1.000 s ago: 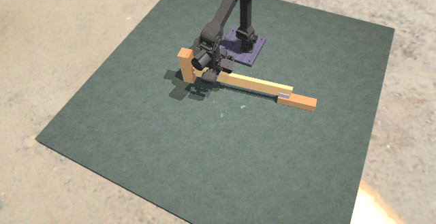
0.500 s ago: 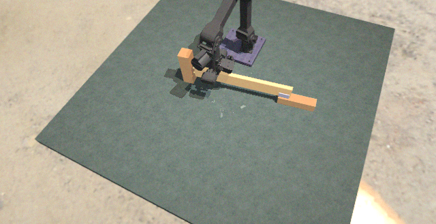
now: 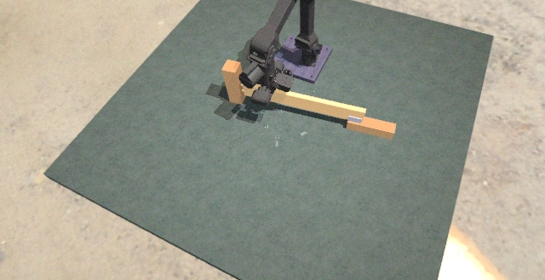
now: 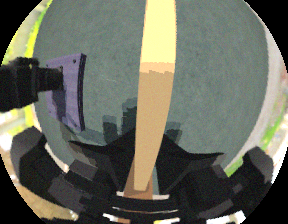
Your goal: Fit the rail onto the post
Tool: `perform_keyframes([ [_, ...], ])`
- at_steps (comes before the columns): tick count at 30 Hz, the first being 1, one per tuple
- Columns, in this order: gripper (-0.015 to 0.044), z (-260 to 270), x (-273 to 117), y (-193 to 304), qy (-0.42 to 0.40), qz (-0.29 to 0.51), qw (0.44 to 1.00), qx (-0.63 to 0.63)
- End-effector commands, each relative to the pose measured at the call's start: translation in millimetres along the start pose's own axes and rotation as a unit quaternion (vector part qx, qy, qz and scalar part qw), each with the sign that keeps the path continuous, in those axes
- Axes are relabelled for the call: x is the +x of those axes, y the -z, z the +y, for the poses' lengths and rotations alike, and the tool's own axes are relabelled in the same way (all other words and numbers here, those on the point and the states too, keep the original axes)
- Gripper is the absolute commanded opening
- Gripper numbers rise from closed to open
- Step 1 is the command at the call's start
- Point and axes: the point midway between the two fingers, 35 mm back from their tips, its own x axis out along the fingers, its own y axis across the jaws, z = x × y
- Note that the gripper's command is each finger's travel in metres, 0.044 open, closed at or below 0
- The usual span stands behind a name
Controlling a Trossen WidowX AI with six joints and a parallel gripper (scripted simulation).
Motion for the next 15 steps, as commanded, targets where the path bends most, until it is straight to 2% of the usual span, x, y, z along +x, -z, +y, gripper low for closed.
perform_keyframes([
  [1, 0.0000, -0.2, -1.8, 4.7, 0.002, 0.007, 1.000, 0.002],
  [15, 0.0000, -0.2, -3.2, 4.7, 0.002, 0.007, 1.000, 0.002],
])
